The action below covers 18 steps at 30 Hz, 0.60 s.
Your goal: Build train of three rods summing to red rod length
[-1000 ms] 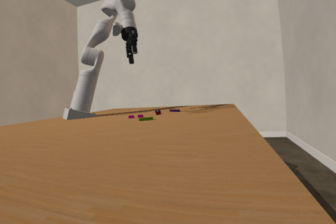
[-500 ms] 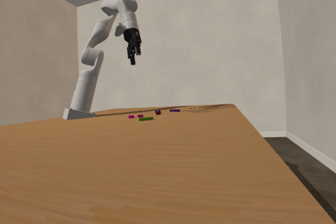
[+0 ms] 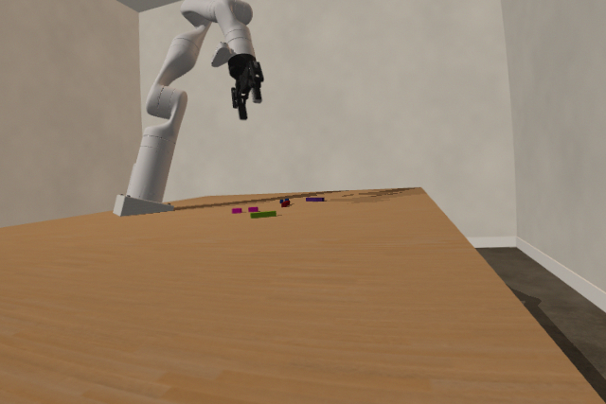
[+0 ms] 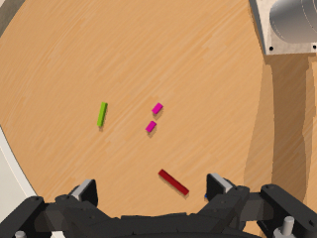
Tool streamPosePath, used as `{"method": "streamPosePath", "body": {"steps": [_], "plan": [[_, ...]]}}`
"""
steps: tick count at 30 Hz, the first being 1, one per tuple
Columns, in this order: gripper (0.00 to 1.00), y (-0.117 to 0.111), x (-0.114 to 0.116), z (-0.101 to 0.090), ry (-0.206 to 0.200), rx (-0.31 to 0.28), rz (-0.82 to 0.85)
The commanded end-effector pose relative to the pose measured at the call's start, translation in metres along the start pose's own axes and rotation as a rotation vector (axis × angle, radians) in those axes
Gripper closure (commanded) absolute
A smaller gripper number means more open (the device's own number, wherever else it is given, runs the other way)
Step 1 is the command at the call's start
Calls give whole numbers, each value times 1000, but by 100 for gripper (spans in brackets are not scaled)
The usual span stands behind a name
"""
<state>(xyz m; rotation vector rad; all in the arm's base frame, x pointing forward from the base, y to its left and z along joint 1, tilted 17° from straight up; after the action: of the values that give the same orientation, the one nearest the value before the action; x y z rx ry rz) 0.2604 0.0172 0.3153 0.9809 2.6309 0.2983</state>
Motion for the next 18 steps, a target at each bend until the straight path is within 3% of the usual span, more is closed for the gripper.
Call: {"method": "streamPosePath", "body": {"steps": [1,18], "plan": [[0,3,1,1,6,-3,-17],[0,19,7,10,20,-7,-151]]}}
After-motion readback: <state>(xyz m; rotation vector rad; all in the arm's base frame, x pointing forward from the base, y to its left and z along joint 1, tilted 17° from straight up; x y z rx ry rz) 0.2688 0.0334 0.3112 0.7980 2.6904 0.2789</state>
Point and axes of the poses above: the point where the finger pads meet when closed, its own z axis out along the fingers, its own x axis across the jaws, y = z × x, the point moved 5 cm from there along -z, back along the fingers, and after that the axes turned 8 degrees about z, right-handed, at the moved point
